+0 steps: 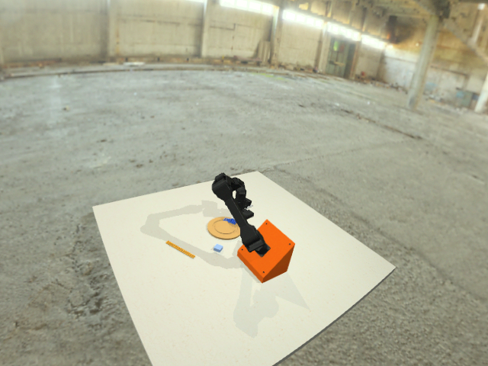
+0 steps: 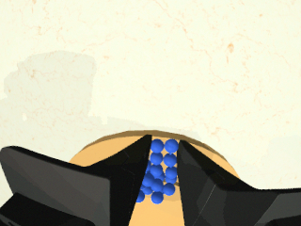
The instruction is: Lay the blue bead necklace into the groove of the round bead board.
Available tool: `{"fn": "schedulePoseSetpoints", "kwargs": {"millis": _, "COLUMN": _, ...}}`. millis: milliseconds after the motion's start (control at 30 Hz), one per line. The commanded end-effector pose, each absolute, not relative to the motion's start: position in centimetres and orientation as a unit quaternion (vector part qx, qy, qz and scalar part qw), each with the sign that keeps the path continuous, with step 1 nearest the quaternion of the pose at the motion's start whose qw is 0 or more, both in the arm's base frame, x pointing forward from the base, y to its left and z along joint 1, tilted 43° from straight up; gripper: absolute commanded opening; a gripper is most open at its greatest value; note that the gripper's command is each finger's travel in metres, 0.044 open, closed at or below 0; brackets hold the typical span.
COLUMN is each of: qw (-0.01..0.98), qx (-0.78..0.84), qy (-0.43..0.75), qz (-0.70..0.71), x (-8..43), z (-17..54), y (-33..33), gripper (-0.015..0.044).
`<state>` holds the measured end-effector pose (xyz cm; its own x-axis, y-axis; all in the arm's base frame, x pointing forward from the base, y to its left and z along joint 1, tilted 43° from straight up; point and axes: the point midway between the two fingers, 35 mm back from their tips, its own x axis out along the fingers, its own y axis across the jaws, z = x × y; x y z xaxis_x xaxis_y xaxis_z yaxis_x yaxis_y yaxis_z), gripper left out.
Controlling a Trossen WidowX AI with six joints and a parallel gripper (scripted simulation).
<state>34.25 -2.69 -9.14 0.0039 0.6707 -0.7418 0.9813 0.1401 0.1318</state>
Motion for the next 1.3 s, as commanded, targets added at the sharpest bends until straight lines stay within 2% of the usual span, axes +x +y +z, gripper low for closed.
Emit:
{"fn": "schedulePoseSetpoints", "kwargs": {"millis": 0, "qw": 0.349, "qx": 0.617, "qy": 0.670, "qz": -0.222, "x": 34.3, "z": -9.1, "y": -2.7, "gripper": 0.0000}}
{"fn": "schedulePoseSetpoints", "kwargs": {"millis": 400, "qw": 0.345, "qx": 0.617, "qy": 0.671, "qz": -0.223, "x": 34.1, "z": -7.9, "y": -3.7, "gripper": 0.0000}}
{"fn": "schedulePoseSetpoints", "kwargs": {"millis": 1267, "qw": 0.344, "qx": 0.617, "qy": 0.672, "qz": -0.223, "x": 32.9, "z": -4.3, "y": 0.5, "gripper": 0.0000}}
